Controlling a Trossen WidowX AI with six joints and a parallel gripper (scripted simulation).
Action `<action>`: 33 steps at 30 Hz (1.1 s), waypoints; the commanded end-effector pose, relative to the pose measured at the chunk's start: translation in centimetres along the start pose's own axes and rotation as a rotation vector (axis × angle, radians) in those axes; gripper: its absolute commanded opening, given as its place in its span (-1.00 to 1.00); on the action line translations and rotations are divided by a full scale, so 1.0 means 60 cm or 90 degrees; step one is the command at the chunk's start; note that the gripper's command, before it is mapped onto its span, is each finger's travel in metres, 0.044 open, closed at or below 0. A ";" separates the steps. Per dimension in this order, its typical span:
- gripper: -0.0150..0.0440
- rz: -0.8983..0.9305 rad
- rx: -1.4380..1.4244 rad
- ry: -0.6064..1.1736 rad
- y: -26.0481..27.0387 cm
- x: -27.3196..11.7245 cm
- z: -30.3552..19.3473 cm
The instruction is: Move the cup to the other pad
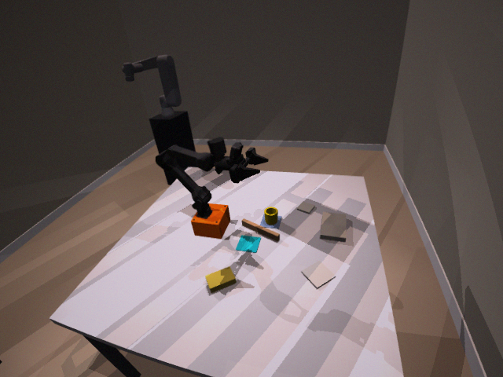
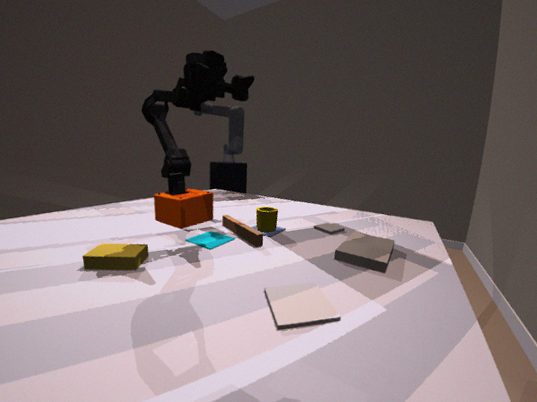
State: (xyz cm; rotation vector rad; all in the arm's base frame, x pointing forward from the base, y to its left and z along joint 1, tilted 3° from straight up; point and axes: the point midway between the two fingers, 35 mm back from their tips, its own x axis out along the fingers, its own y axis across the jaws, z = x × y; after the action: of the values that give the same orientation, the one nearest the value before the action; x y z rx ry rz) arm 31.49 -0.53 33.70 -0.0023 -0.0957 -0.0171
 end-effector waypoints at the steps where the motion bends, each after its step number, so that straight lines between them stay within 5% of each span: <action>1: 0.78 0.002 0.007 0.009 0.002 0.003 -0.005; 9: 0.07 0.012 0.264 0.401 0.105 0.053 -0.215; 20: 0.07 -0.326 0.390 0.918 0.224 -0.076 -0.468; 23: 0.07 -0.420 0.372 0.973 0.235 -0.109 -0.494; 33: 0.07 -0.427 0.370 0.976 0.240 -0.108 -0.497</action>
State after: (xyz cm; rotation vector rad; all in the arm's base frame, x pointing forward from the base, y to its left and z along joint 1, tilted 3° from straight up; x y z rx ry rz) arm 28.11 13.76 3.60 0.6227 1.4366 -0.6311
